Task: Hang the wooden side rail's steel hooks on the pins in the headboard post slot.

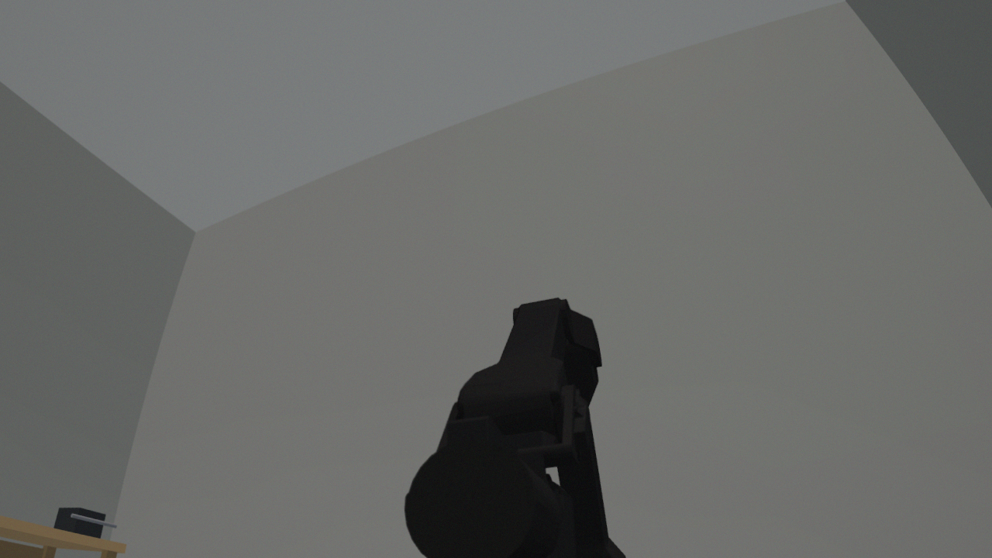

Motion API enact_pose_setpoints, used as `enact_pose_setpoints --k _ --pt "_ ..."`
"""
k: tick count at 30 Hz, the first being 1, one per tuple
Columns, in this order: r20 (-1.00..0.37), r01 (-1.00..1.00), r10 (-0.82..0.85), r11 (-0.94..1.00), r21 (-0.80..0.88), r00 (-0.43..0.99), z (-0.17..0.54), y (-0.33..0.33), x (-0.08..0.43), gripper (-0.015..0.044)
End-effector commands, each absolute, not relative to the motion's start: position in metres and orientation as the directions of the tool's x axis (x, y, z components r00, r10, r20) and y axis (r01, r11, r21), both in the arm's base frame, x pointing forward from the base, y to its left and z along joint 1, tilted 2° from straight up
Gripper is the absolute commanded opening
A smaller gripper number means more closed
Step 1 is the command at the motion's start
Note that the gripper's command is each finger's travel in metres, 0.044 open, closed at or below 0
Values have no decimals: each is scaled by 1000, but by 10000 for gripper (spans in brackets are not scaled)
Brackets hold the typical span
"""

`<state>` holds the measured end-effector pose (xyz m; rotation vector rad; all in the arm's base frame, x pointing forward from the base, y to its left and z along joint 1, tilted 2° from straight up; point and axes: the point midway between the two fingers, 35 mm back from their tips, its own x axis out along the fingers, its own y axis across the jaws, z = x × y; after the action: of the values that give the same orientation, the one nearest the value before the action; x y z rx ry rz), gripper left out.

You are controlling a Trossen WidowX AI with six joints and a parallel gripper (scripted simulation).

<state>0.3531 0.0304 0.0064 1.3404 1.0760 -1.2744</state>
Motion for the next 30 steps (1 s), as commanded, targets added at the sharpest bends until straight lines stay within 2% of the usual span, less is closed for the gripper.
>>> enact_pose_setpoints --k 1,30 --pt "-997 985 -15 -158 74 73 10 32 355 0" --pt "-997 985 -15 -158 74 73 10 35 356 0"
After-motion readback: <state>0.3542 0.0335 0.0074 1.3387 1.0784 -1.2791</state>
